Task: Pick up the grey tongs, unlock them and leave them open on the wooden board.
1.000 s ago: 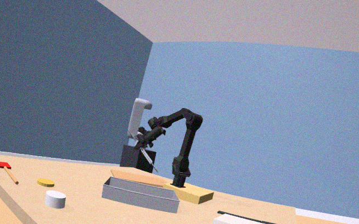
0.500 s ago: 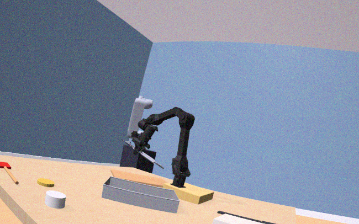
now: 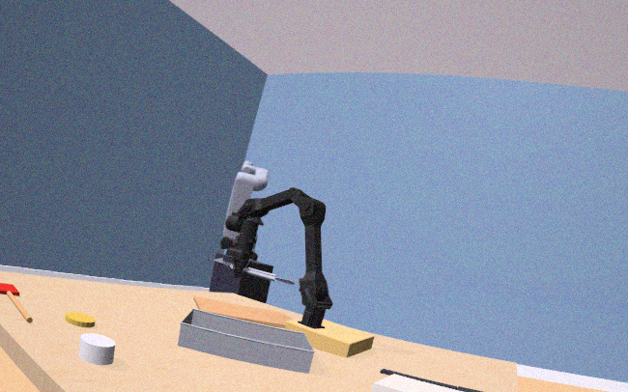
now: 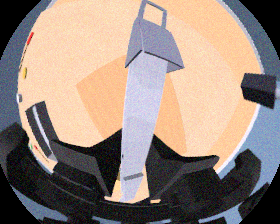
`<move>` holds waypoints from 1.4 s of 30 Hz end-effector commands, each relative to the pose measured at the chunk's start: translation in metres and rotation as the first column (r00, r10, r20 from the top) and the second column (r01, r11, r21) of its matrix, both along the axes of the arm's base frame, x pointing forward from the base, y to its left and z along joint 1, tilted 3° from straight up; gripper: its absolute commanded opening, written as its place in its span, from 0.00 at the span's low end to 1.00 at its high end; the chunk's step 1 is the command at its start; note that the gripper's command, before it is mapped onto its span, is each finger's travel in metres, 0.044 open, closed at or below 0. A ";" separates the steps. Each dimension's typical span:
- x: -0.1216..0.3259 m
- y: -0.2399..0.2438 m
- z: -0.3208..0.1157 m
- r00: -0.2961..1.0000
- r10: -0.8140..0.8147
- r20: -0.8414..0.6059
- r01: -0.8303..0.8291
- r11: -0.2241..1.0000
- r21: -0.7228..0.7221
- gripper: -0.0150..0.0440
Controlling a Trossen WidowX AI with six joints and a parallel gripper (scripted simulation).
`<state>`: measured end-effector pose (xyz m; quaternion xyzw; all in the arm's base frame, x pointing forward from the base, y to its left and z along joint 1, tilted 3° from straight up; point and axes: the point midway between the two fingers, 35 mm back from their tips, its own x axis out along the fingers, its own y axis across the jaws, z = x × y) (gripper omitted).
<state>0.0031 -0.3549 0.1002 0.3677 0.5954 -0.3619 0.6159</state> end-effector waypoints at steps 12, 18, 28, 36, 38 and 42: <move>-0.001 0.000 -0.007 0.999 0.016 -0.029 -0.015 0.999 0.032 0.00; -0.001 -0.001 -0.017 0.999 0.016 -0.029 -0.015 0.999 0.032 0.00; -0.001 -0.001 -0.033 0.999 0.016 -0.029 -0.015 0.999 0.032 0.00; -0.001 -0.001 -0.046 0.999 0.016 -0.029 -0.015 0.999 0.032 0.00; -0.001 -0.001 -0.050 0.999 0.016 -0.029 -0.015 0.999 0.032 0.00; -0.001 -0.001 -0.056 0.999 0.016 -0.029 -0.015 0.999 0.032 0.00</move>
